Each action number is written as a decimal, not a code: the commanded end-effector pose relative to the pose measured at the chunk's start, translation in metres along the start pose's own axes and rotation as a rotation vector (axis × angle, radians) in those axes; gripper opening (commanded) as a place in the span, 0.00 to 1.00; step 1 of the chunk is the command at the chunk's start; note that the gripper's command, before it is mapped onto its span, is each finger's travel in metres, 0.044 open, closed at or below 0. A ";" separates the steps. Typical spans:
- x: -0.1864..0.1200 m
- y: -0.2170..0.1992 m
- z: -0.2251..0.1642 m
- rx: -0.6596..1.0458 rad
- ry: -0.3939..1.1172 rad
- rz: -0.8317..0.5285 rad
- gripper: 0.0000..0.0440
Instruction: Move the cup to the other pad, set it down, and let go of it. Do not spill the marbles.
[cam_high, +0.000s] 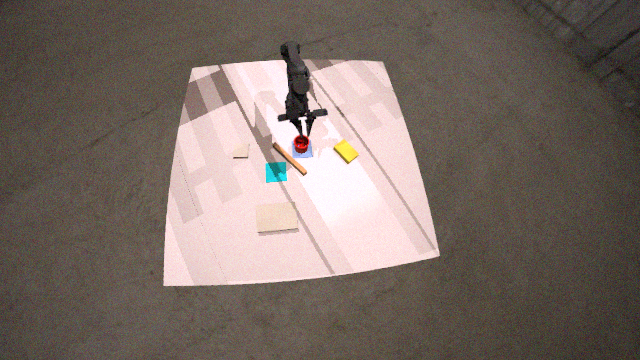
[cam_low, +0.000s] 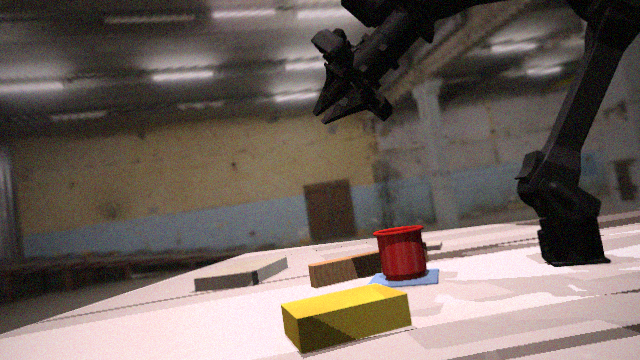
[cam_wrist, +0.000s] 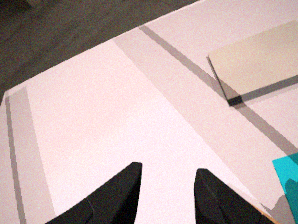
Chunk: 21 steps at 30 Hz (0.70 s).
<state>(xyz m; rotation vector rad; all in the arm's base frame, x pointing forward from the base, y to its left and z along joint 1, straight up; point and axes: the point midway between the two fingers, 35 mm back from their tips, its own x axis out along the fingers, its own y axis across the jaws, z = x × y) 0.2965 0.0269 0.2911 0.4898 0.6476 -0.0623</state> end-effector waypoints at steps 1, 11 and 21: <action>0.000 0.003 -0.006 0.056 0.064 -0.015 0.26; -0.001 0.006 -0.019 0.166 0.198 -0.083 0.27; -0.003 0.004 -0.033 0.251 0.321 -0.175 0.27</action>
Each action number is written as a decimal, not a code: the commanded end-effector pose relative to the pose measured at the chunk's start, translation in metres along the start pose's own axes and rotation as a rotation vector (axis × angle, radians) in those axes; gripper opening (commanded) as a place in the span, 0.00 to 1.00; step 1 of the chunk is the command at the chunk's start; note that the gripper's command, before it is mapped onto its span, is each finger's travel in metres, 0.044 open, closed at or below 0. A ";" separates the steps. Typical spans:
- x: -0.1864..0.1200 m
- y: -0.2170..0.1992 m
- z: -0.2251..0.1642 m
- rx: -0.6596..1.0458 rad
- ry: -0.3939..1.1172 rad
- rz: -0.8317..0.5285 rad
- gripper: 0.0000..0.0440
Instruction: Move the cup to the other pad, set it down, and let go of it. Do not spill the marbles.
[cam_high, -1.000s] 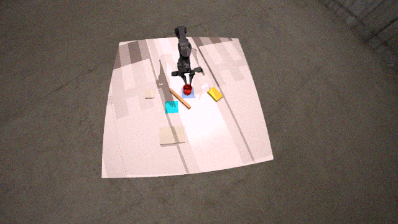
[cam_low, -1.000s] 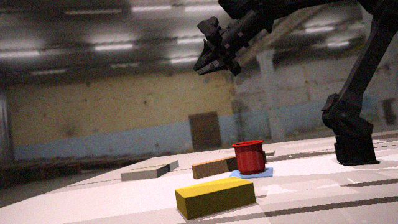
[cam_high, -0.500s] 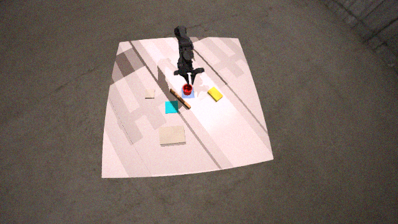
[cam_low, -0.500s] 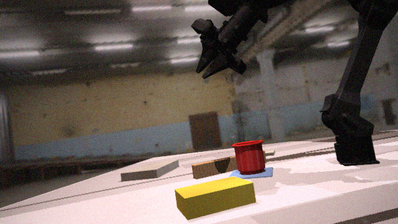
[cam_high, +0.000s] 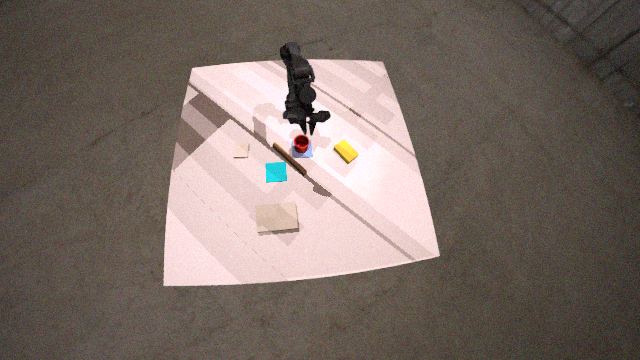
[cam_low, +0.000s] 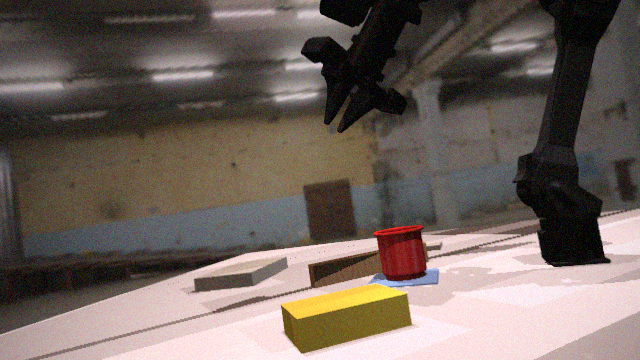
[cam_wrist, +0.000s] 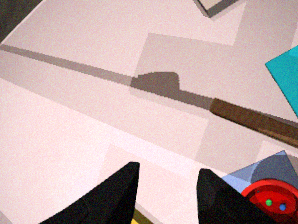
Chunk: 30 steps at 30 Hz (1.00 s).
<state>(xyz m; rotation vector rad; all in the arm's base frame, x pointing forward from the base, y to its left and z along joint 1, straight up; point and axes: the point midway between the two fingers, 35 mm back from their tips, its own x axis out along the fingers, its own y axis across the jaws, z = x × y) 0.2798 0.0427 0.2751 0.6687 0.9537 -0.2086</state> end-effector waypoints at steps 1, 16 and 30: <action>0.001 -0.001 -0.007 0.039 0.055 -0.039 0.27; 0.012 -0.024 -0.023 0.117 0.197 -0.230 0.28; 0.023 -0.055 -0.035 0.175 0.308 -0.410 0.31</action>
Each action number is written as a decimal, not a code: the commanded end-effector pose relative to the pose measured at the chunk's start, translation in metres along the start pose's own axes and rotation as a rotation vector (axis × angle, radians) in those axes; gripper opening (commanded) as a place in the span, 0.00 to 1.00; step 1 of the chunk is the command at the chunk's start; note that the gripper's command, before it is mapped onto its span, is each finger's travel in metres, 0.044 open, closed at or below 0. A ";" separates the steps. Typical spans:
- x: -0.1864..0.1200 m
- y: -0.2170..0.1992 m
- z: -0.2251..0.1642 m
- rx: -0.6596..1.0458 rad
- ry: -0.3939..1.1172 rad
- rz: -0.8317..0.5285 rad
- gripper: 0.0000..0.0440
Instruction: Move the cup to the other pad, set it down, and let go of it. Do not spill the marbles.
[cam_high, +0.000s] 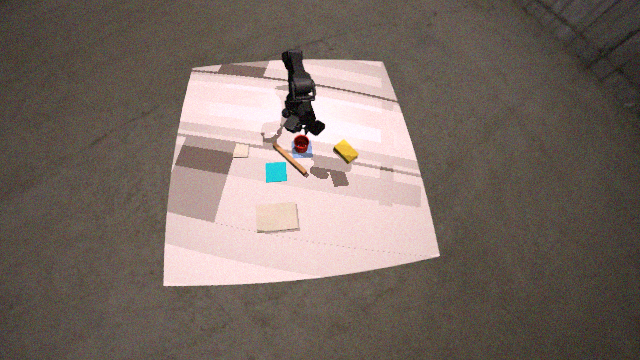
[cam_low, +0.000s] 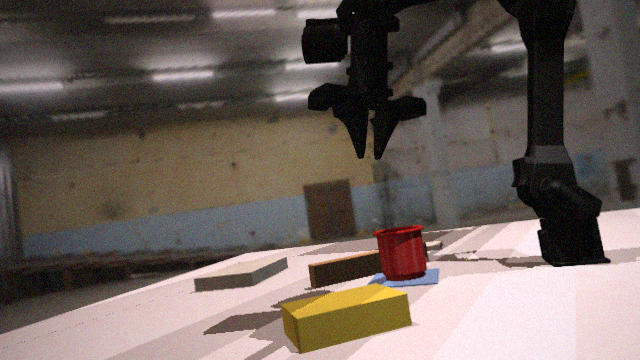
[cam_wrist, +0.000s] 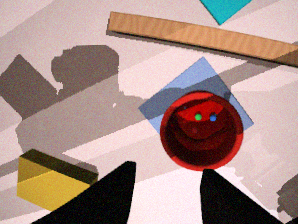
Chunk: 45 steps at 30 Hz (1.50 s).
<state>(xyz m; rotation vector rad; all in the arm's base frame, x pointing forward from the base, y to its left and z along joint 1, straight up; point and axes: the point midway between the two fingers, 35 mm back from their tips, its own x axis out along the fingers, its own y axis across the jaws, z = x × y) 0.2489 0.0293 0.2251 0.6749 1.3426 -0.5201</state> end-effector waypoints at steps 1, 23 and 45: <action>0.007 -0.009 0.000 0.028 0.029 -0.059 0.31; 0.043 -0.034 -0.003 0.131 0.100 -0.216 0.35; 0.091 -0.047 -0.014 0.162 0.134 -0.324 0.39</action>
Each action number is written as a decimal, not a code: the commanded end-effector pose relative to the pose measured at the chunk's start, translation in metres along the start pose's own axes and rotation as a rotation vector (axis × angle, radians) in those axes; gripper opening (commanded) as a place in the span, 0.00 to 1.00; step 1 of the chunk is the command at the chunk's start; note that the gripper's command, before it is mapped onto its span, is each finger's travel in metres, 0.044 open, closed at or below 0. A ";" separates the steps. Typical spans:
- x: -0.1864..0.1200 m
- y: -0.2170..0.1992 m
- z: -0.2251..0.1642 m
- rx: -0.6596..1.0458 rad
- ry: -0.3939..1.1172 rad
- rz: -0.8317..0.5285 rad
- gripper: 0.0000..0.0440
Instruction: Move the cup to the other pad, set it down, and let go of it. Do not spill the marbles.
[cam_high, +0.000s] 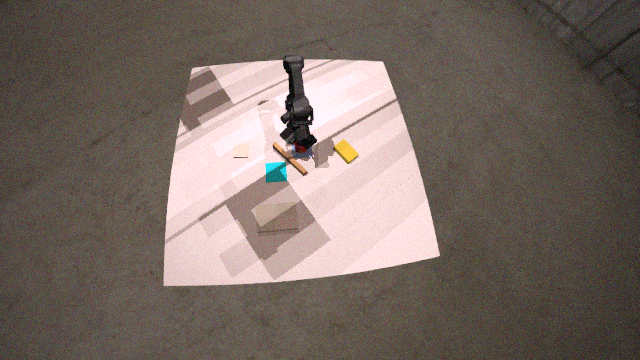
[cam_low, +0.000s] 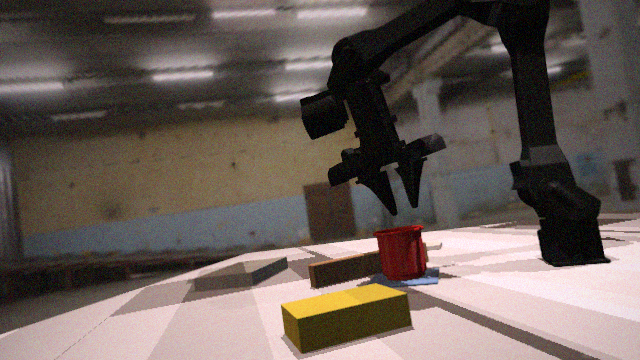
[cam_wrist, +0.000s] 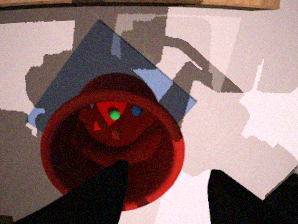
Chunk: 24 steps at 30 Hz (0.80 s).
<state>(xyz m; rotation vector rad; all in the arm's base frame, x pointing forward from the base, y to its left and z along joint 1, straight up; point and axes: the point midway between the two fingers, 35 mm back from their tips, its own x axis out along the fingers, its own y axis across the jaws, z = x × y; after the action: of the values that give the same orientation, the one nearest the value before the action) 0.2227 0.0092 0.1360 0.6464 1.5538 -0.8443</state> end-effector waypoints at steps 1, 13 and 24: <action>0.012 0.000 0.000 0.005 -0.001 -0.022 0.39; 0.044 0.003 -0.002 -0.022 0.000 -0.053 0.39; 0.078 0.006 -0.005 -0.089 0.004 -0.062 0.28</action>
<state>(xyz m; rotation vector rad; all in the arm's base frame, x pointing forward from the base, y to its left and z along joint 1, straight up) 0.2146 0.0122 0.0685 0.5643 1.6046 -0.8362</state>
